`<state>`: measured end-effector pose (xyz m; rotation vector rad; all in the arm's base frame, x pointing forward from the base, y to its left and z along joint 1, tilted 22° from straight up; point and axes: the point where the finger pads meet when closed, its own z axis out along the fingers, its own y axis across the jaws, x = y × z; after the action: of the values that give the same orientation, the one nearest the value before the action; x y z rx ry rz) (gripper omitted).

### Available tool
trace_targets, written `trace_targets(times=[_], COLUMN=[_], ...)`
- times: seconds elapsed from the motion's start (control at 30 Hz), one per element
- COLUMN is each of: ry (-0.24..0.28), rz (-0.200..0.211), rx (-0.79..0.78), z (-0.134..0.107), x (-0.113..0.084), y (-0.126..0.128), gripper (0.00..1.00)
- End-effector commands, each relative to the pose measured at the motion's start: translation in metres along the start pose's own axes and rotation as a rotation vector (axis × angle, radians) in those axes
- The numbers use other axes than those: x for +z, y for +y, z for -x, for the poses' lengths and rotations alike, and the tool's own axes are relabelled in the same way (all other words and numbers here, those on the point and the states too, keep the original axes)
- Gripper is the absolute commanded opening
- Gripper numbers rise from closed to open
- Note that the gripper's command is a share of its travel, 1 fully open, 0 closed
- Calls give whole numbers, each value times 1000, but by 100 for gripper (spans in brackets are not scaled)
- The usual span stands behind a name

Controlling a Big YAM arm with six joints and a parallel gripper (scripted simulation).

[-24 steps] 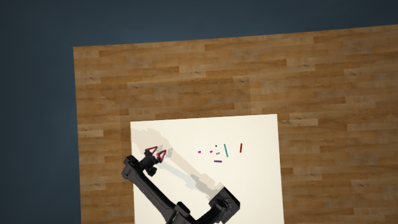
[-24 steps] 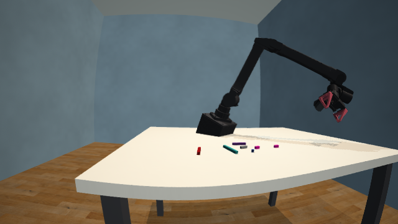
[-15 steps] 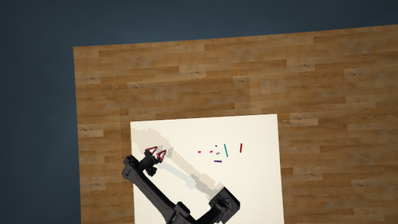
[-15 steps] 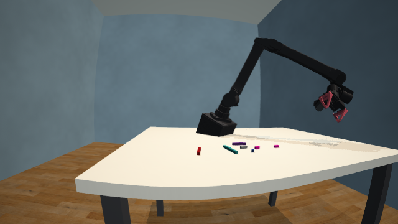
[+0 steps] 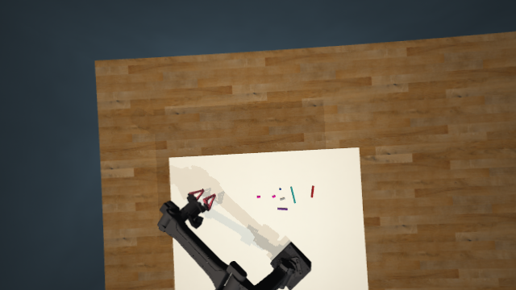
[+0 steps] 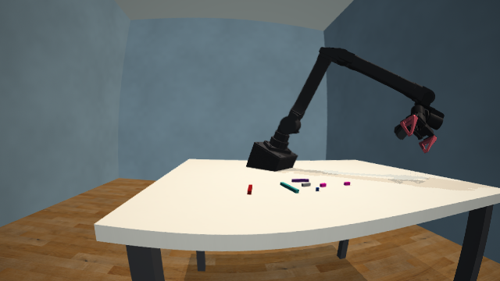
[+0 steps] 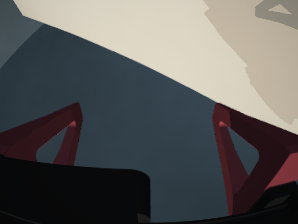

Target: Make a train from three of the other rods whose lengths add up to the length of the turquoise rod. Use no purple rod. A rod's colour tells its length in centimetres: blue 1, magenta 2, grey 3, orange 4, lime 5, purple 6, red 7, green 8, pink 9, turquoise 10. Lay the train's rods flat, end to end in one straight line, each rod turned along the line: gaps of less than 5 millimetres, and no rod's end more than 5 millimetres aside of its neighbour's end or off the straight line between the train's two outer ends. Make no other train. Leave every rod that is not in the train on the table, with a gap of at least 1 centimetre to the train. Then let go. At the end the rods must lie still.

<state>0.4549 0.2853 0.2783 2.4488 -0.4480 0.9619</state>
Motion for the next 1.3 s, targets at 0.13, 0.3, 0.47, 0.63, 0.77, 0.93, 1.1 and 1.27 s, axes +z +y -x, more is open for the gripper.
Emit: trace_targets(times=[0.13,0.3,0.47,0.63,0.77,0.93,1.1,1.27], ry=[-42,-78,-116,-143,-175,-197,-218,-245], rz=[-6,29,20,54,51,67,82,120], rx=[202,257,459,498,674,754,842,913], z=[-14,-2,-14,-2,-11,-9,-8,1], x=[13,36,39,58,61,69,76,93], y=[25,22,50,46,69,76,85,86], gripper=[100,100,100,100,100,100,100,100])
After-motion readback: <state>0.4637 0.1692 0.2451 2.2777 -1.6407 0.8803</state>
